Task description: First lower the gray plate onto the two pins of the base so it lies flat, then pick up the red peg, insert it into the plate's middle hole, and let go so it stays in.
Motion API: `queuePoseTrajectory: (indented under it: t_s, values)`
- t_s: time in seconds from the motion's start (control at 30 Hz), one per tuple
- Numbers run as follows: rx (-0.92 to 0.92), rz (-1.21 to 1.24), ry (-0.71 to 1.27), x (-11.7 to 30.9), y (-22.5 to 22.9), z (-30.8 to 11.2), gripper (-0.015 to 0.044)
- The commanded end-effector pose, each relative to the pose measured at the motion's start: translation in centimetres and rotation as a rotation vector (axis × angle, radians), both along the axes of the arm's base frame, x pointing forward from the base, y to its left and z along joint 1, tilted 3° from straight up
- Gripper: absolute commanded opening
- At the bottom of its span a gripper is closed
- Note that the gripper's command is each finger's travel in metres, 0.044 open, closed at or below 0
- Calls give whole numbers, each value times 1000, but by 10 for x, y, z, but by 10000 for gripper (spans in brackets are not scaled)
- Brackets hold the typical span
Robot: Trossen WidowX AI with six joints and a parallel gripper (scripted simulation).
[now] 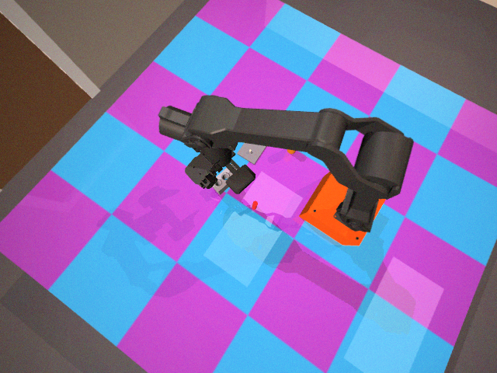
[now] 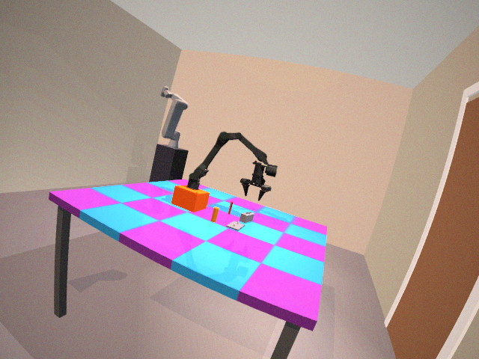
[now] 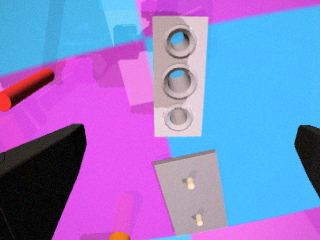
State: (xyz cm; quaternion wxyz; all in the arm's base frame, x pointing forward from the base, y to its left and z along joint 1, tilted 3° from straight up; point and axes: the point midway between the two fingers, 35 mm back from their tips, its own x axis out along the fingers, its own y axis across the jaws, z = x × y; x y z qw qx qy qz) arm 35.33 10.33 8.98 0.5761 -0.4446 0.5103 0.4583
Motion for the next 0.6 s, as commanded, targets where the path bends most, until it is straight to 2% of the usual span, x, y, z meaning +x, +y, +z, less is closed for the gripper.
queuePoseTrajectory:
  t_s: [0.0,0.07,0.2,0.57]
  values:
    - [-8,6,27,-3,-4,0,440]
    - [-8,6,27,-1,-3,-10,440]
    - [-8,6,27,0,1,-62,440]
    - [-8,6,27,3,2,-80,440]
